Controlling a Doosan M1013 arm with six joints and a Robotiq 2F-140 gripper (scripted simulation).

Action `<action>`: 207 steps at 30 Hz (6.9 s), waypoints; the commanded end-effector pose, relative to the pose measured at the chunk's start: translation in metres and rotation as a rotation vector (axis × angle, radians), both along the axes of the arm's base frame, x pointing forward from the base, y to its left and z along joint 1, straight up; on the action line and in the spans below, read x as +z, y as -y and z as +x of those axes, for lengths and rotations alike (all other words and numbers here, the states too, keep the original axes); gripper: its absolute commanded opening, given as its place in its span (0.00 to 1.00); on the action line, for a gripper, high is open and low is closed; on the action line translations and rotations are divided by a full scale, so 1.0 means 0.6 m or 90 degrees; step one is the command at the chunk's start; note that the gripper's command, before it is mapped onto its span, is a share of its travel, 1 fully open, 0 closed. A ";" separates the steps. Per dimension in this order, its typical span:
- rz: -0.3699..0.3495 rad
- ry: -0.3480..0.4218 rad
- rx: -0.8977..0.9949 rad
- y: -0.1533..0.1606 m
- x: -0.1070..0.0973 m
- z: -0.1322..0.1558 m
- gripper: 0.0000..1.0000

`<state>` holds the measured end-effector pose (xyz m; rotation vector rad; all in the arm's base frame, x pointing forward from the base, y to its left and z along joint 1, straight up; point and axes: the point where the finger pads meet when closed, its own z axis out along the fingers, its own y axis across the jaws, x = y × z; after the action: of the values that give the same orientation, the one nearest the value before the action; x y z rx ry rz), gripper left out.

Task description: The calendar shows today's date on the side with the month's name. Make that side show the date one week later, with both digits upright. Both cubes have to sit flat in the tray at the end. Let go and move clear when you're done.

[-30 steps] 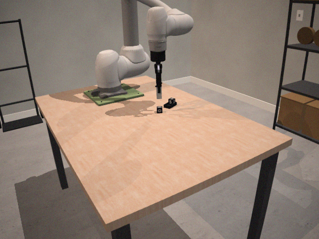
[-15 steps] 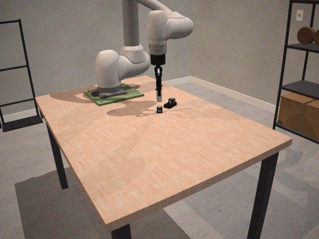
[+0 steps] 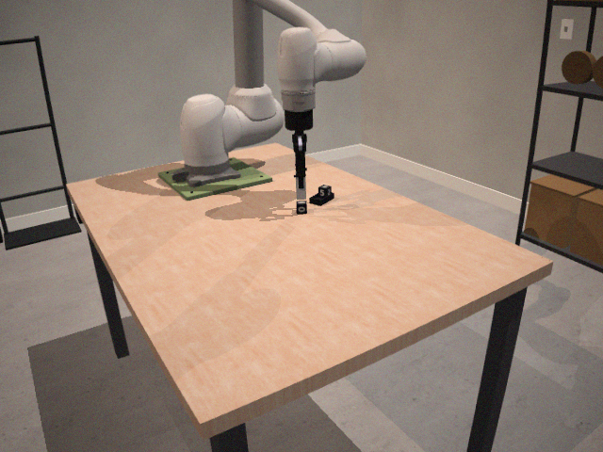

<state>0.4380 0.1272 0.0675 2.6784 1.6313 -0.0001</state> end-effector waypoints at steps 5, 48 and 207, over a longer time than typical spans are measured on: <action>0.000 0.000 0.000 0.000 -0.011 0.000 0.35; 0.000 0.000 0.000 0.000 -0.018 0.000 0.35; -0.001 -0.001 0.236 -0.001 0.102 0.000 0.24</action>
<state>0.4379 0.1277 0.1283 2.4444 1.9507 -0.0074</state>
